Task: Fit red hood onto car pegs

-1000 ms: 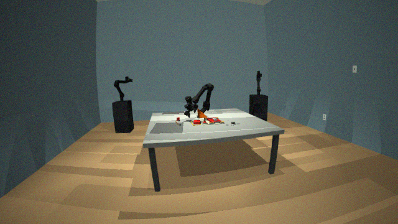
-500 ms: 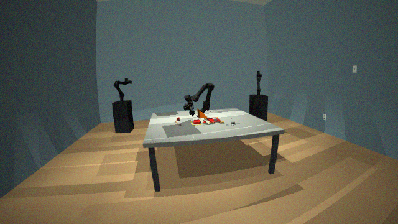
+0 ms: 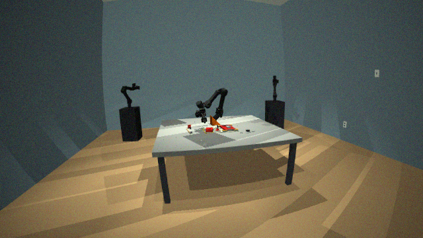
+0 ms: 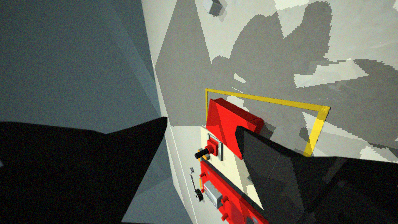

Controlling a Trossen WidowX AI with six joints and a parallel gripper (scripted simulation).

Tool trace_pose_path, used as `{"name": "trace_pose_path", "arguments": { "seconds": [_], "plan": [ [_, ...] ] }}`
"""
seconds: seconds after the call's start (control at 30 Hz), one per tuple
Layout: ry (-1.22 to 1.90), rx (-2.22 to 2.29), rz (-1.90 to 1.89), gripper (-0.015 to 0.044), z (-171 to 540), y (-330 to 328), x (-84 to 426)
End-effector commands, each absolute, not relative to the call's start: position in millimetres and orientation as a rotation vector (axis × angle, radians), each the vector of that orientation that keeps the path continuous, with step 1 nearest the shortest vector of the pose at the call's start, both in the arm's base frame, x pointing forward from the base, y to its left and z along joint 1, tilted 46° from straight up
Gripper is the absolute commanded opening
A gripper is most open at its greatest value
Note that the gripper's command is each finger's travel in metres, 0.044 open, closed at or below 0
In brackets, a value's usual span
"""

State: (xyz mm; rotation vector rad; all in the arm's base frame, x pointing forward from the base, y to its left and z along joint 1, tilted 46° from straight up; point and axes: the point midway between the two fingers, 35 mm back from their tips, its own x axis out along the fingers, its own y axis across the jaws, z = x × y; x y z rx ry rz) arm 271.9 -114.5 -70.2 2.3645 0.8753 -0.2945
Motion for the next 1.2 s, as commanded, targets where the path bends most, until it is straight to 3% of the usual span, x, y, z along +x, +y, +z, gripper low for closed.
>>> {"name": "trace_pose_path", "arguments": {
  "seconds": [0.0,0.17,0.53,0.93,1.17],
  "plan": [
    [0.876,2.353,-0.293,0.0309,-71,-115,272],
    [0.948,2.145,-0.270,0.0440,-78,-118,285],
    [1.259,1.497,-0.062,0.0440,-85,-109,317],
    [1.585,0.740,0.501,0.0440,-47,-74,332],
    [1.610,0.651,0.593,0.0440,-40,-70,333]
  ]
}}
